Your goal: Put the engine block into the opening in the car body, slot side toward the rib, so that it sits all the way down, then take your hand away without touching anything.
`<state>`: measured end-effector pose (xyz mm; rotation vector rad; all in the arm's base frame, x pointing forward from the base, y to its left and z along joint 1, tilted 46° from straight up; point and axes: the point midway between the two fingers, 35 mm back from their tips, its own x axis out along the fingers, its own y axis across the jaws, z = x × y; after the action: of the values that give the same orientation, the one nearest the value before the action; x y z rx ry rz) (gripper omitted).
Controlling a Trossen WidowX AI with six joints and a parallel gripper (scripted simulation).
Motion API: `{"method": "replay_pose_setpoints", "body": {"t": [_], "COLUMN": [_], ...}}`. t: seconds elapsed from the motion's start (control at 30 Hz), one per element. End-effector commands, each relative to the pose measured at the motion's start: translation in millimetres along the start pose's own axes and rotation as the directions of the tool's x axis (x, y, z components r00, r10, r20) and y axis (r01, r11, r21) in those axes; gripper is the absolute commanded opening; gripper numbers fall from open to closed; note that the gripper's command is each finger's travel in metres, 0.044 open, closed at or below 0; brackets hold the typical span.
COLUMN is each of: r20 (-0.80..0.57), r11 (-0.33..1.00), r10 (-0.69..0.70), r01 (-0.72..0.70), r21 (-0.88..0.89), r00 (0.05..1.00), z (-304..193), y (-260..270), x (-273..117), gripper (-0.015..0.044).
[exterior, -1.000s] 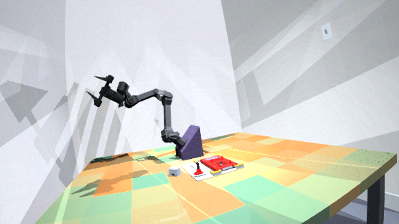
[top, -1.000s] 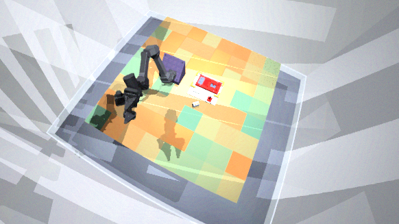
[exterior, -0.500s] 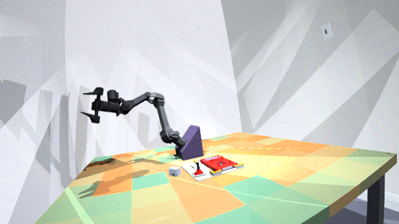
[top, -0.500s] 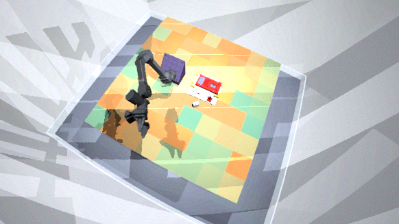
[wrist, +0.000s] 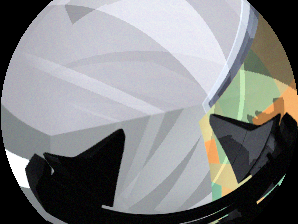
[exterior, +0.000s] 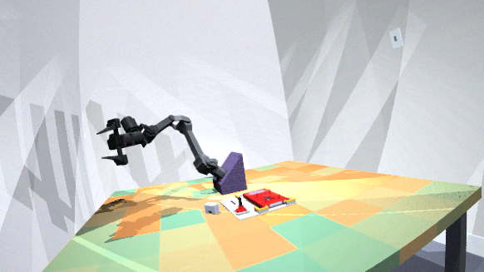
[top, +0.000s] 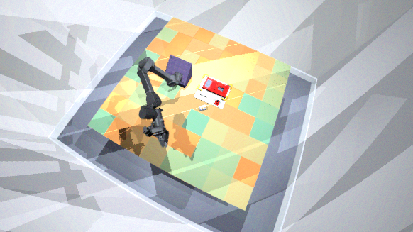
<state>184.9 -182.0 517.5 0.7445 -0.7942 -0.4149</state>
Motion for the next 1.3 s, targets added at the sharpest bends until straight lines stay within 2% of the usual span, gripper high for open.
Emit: {"method": "replay_pose_setpoints", "body": {"t": [0.0,0.3,0.57,0.93,1.27], "r20": [-0.051,-0.173,-0.3,-0.425,-0.479], "r11": [0.997,0.968,0.911,0.81,0.665], "r10": [-0.08,-0.25,-0.406,-0.573,-0.735], "r01": [0.081,0.25,0.407,0.565,0.645], "r21": [0.014,-0.023,-0.063,-0.159,-0.376], "r00": [0.995,0.953,0.863,0.701,0.48], "z": [-21,-71,-124,-184,-240], "y": [-21,-64,-100,-136,-169], "x": [10,20,15,-10,-48], "gripper": [0.044,0.044,0.044,0.044,0.044]}}
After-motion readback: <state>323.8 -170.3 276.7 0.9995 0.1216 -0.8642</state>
